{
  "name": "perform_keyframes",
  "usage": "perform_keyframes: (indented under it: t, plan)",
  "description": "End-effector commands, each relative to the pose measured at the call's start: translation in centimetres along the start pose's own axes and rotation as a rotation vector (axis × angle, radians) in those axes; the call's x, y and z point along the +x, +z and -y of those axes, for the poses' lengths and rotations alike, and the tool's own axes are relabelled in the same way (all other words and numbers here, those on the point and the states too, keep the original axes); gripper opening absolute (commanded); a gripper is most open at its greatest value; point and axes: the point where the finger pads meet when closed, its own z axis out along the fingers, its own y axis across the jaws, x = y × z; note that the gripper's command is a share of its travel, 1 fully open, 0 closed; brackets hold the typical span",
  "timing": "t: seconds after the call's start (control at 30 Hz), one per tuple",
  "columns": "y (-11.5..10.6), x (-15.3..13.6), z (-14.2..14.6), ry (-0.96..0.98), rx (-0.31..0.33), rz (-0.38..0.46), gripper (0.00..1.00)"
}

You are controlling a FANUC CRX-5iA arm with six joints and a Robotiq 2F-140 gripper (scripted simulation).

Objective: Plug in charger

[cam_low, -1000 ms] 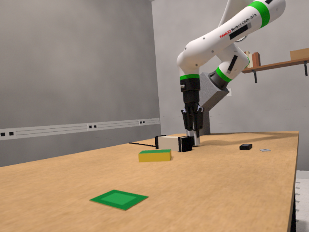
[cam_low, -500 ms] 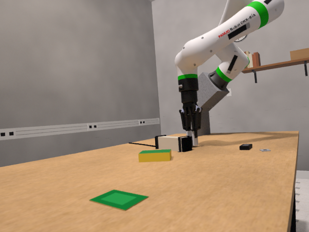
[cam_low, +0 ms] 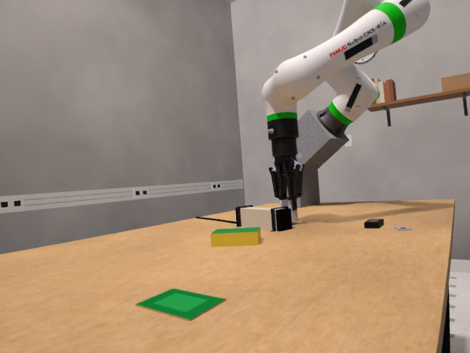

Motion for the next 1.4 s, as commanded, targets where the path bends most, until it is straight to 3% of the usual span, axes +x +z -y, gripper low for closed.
perform_keyframes:
  t: [0.0,1.37]
  plan:
    - [-0.08,-0.32,0.01,0.0,0.0,0.001,0.1]
    - [-0.08,-1.0,0.01,0.0,0.0,0.001,0.1]
